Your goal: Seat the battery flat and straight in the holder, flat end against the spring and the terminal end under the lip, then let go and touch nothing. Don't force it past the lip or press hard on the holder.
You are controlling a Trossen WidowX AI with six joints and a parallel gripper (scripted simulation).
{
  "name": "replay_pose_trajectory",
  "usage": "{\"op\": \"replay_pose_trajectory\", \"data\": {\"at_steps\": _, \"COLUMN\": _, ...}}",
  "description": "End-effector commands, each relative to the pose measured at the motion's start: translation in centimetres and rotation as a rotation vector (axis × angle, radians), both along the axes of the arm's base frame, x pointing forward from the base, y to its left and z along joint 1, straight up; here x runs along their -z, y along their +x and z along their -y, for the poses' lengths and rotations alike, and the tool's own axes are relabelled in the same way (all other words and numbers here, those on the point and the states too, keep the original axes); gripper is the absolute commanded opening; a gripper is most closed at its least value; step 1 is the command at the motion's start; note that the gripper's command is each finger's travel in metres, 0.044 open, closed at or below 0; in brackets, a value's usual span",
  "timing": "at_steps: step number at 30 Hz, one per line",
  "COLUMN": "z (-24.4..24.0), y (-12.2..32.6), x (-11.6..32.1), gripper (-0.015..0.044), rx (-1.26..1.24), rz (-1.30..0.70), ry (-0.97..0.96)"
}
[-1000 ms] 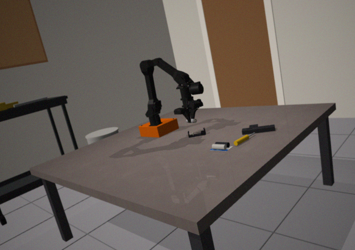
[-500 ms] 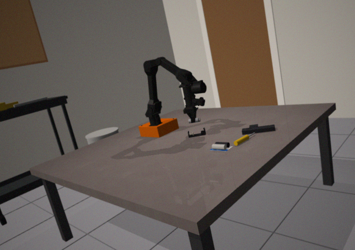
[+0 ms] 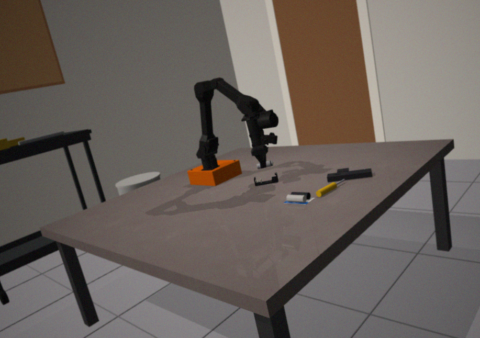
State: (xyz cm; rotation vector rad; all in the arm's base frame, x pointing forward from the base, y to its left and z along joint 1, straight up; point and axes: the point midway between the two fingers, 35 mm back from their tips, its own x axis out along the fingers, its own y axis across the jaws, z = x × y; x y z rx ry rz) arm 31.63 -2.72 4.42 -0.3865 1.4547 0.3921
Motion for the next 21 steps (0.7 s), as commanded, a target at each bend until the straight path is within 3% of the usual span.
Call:
{"op": "replay_pose_trajectory", "data": {"at_steps": 1, "z": 0.0, "y": 0.1, "x": 0.9, "gripper": 0.0077, "rx": -0.004, "rz": 0.042, "ry": 0.027}}
{"op": "replay_pose_trajectory", "data": {"at_steps": 21, "z": -0.1, "y": 0.2, "x": 3.5, "gripper": 0.0077, "rx": -0.001, "rz": 0.201, "ry": 0.117}}
